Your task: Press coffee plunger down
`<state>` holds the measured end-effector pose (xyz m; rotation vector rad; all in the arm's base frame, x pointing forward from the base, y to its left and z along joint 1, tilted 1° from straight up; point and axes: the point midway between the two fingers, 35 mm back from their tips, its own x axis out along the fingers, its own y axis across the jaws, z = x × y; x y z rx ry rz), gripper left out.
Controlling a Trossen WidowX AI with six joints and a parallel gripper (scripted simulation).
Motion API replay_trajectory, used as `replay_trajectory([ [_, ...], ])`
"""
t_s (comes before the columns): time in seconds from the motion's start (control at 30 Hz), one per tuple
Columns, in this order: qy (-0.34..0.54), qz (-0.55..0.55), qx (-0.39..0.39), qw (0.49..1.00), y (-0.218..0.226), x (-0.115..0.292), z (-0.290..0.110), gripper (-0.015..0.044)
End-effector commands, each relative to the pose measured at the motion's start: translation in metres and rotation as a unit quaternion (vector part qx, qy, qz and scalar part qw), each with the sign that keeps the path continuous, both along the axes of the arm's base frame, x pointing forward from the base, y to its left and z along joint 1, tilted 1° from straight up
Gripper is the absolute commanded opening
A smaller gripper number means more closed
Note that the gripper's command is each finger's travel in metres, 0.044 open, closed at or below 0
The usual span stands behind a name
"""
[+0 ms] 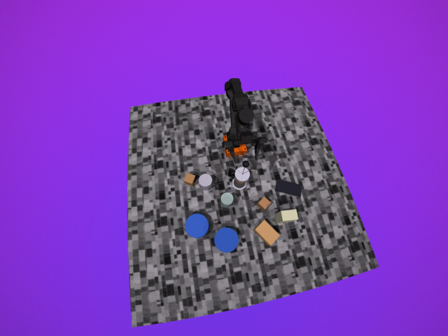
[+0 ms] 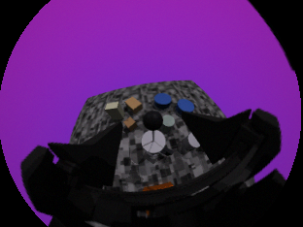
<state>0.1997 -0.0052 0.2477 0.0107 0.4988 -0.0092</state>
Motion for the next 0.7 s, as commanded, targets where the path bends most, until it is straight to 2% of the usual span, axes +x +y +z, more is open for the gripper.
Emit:
replay_trajectory([
  [0.0, 0.003, -0.003, 0.000, 1.000, -0.0007, 0.0048, -0.0046, 0.0440],
  [0.2, 0.003, -0.003, 0.000, 1.000, -0.0007, 0.0107, -0.0085, 0.0440],
  [0.57, 0.003, -0.003, 0.000, 1.000, -0.0007, 0.0107, -0.0085, 0.0151],
  [0.67, 0.003, -0.003, 0.000, 1.000, -0.0007, 0.0107, -0.0085, 0.0131],
])
